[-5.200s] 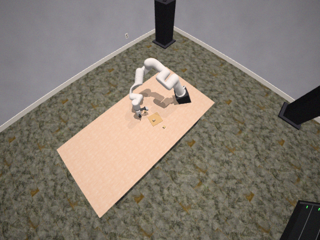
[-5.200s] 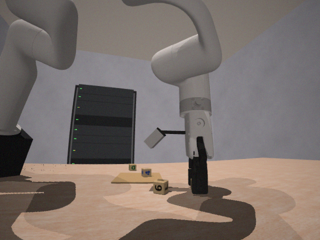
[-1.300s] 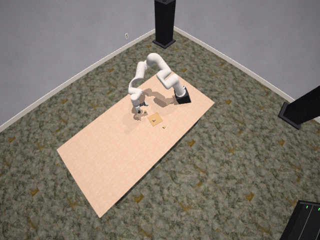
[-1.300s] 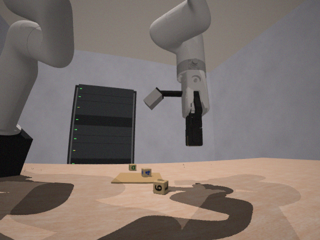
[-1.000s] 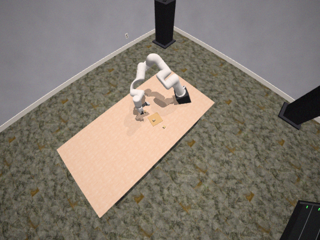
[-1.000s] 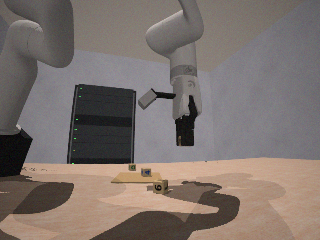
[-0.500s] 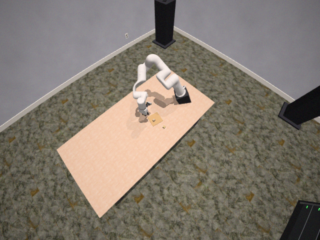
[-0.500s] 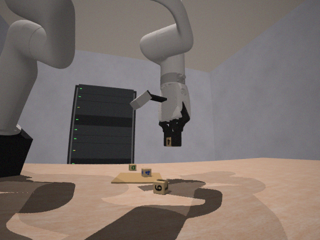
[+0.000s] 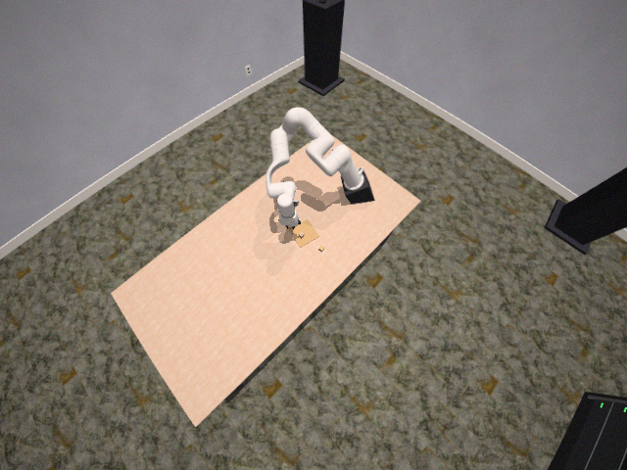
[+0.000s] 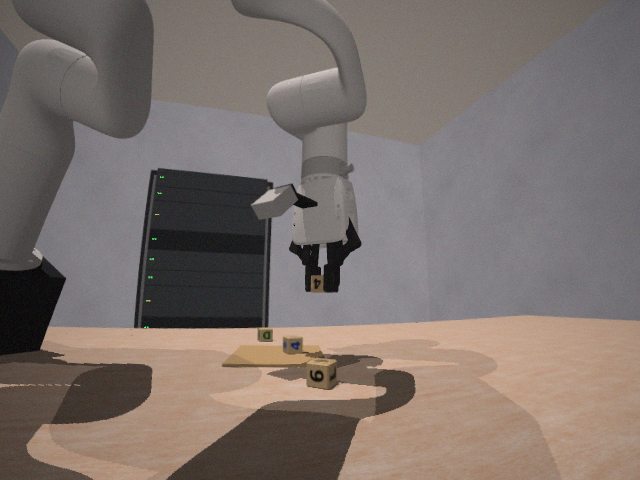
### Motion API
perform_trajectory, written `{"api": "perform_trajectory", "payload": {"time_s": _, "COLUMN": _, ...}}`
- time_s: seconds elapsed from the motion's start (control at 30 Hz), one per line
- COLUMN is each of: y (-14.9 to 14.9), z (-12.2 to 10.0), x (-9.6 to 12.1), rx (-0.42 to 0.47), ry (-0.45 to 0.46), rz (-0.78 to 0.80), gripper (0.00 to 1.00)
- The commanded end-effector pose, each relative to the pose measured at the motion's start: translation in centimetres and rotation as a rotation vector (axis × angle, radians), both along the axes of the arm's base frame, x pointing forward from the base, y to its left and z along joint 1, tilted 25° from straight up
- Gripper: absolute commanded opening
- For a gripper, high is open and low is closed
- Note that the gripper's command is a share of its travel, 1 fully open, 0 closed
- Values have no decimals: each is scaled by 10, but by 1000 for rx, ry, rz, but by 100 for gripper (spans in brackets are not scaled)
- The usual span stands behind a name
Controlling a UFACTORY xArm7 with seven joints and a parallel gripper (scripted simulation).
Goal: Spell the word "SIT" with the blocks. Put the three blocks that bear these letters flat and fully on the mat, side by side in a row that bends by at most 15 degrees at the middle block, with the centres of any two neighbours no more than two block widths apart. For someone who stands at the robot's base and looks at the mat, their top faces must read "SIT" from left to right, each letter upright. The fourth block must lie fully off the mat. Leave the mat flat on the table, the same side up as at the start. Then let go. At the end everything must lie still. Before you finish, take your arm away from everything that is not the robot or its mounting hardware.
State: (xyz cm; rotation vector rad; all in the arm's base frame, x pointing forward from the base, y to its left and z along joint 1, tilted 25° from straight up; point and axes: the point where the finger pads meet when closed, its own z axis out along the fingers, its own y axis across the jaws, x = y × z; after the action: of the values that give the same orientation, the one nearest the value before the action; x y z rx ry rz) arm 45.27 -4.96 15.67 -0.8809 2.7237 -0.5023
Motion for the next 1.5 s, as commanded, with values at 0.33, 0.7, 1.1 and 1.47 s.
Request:
{"api": "perform_trajectory", "payload": {"time_s": 0.33, "y": 41, "z": -15, "x": -20, "rx": -130, "ry": 95, "rz": 366, "gripper": 21}}
{"api": "perform_trajectory", "payload": {"time_s": 0.7, "y": 65, "z": -26, "x": -36, "rx": -223, "ry": 159, "rz": 614, "gripper": 21}}
{"api": "perform_trajectory", "payload": {"time_s": 1.1, "y": 84, "z": -35, "x": -50, "rx": -299, "ry": 209, "rz": 814, "gripper": 21}}
{"api": "perform_trajectory", "payload": {"time_s": 1.47, "y": 84, "z": -35, "x": -51, "rx": -299, "ry": 209, "rz": 815, "gripper": 21}}
